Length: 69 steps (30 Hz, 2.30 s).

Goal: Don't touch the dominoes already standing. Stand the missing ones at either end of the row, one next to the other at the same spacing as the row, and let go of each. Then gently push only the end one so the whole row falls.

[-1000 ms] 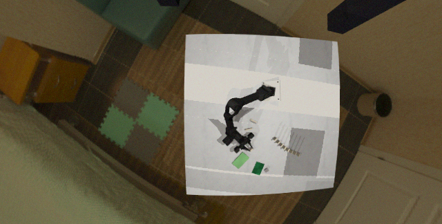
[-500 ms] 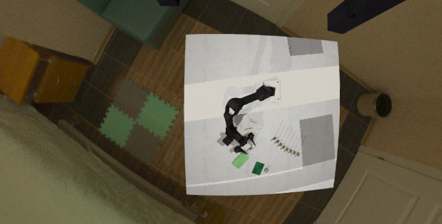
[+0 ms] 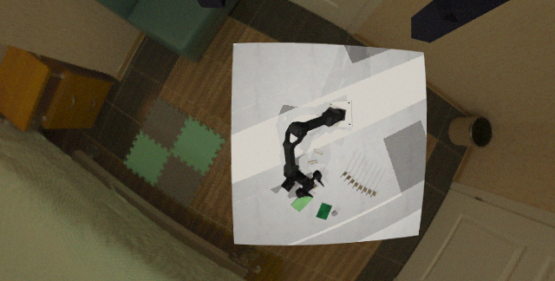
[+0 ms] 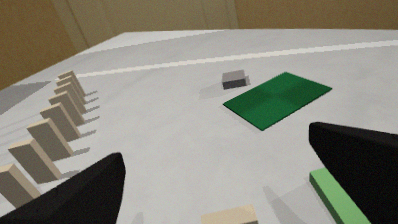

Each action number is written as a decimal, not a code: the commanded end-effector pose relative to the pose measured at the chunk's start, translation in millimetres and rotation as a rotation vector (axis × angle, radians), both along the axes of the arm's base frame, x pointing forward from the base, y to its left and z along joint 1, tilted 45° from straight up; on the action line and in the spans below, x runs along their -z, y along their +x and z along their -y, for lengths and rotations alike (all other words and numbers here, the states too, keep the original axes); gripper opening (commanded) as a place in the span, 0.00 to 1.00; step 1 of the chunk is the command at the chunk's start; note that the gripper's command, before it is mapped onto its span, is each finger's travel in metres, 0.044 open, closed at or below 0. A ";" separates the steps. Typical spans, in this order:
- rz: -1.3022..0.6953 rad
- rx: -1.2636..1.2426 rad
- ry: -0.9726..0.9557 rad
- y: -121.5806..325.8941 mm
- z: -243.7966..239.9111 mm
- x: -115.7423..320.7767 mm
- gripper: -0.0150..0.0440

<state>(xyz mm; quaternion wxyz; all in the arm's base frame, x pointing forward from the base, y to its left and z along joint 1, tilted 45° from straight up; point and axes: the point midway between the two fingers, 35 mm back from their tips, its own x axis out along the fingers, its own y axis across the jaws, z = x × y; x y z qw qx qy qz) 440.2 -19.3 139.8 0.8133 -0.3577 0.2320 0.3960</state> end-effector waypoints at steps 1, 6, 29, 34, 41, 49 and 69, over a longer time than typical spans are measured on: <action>-0.215 0.131 -0.158 11.6 -12.5 14.7 1.00; -0.426 0.327 -0.443 11.3 -19.4 20.3 1.00; -0.436 0.579 -1.129 -3.5 -46.5 -25.9 1.00; -0.437 0.582 -1.125 3.1 -27.5 -5.7 1.00; -0.437 0.586 -1.123 5.8 -4.8 16.5 1.00; -0.437 0.586 -1.124 6.9 2.0 23.3 1.00; -0.437 0.586 -1.124 7.4 6.1 27.3 0.44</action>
